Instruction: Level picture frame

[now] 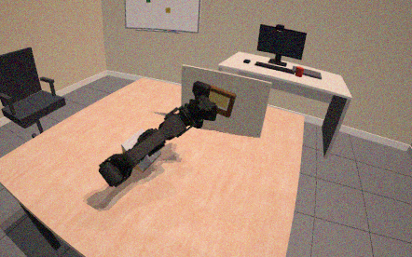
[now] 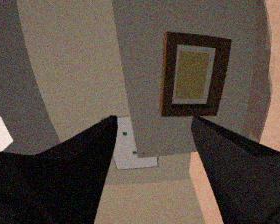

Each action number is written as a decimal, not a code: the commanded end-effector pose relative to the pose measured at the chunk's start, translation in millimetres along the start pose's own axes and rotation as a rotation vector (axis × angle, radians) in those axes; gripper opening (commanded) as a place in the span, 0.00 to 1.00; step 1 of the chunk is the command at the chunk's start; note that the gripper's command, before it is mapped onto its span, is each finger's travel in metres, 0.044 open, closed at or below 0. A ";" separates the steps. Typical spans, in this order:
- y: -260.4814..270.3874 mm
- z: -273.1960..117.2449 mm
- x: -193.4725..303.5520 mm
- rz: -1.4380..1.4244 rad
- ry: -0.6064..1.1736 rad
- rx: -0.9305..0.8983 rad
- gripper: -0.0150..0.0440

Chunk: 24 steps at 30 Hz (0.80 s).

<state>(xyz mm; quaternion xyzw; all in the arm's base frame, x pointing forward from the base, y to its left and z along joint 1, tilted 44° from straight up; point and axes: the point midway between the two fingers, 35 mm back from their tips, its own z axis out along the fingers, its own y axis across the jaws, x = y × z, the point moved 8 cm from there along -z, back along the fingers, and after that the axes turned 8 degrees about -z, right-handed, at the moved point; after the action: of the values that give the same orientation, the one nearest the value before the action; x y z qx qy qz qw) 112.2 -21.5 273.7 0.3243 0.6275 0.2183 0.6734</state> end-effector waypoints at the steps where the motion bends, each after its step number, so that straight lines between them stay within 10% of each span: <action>1: -0.3 -0.1 0.1 0.005 -0.002 0.003 0.69; 16: -0.4 1.6 0.1 0.000 0.000 0.000 0.69; 24: -31.6 62.5 13.0 0.003 -0.005 -0.001 0.69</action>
<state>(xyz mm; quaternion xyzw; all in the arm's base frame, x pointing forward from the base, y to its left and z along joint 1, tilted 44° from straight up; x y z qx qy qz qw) 147.5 -33.8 263.9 0.3220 0.6210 0.2176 0.6807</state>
